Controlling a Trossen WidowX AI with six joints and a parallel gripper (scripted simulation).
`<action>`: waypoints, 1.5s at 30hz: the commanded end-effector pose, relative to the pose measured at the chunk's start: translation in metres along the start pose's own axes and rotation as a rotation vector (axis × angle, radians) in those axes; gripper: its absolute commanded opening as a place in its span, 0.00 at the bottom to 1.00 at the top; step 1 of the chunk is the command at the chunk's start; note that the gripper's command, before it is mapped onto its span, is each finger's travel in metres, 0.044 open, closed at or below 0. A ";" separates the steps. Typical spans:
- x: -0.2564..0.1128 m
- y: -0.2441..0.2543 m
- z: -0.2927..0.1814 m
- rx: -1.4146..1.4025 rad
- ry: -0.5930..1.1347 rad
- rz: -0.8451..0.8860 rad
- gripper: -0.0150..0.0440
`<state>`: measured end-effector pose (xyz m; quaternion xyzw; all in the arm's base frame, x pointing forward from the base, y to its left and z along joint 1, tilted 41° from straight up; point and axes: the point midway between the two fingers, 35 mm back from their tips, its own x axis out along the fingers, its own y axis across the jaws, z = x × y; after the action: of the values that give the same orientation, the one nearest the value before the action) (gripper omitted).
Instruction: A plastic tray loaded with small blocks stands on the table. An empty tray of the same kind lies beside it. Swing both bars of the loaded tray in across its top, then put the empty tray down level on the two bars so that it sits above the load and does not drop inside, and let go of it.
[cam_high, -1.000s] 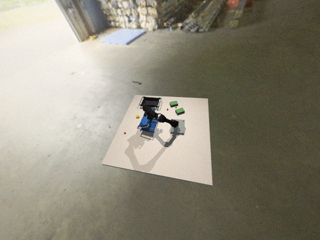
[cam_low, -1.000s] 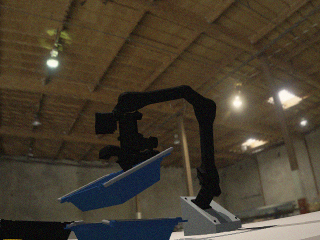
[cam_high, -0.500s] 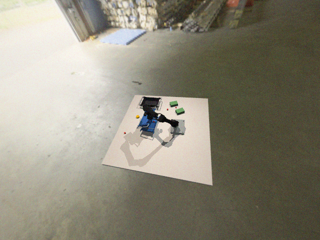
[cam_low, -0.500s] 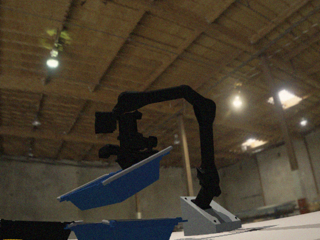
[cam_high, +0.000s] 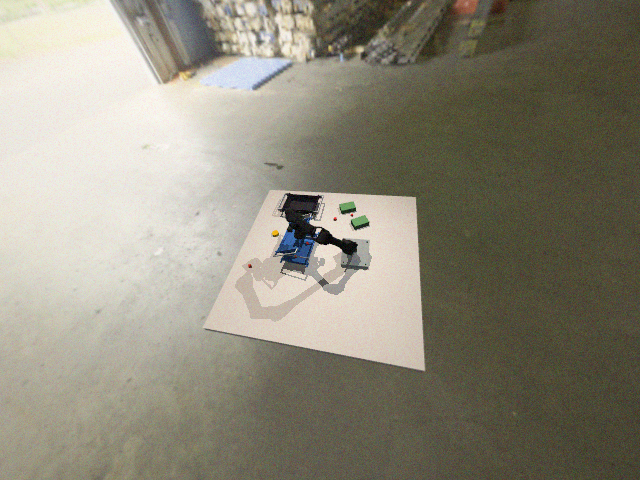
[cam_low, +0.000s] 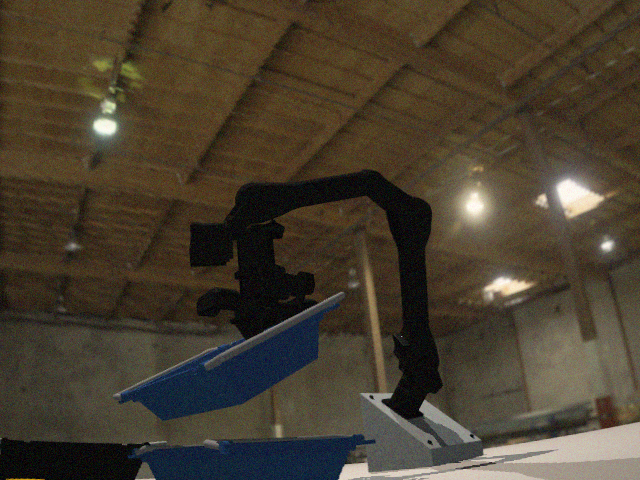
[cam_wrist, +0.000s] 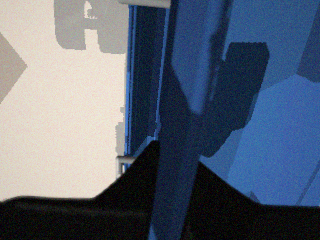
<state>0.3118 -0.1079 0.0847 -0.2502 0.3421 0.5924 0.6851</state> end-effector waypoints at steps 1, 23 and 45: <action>-0.007 -0.003 -0.001 -0.007 0.001 -0.029 0.25; 0.003 -0.004 -0.001 -0.007 0.001 -0.029 0.25; 0.033 -0.001 -0.001 -0.008 0.000 -0.029 0.25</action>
<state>0.3125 -0.0838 0.0558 -0.2526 0.3396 0.5947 0.6835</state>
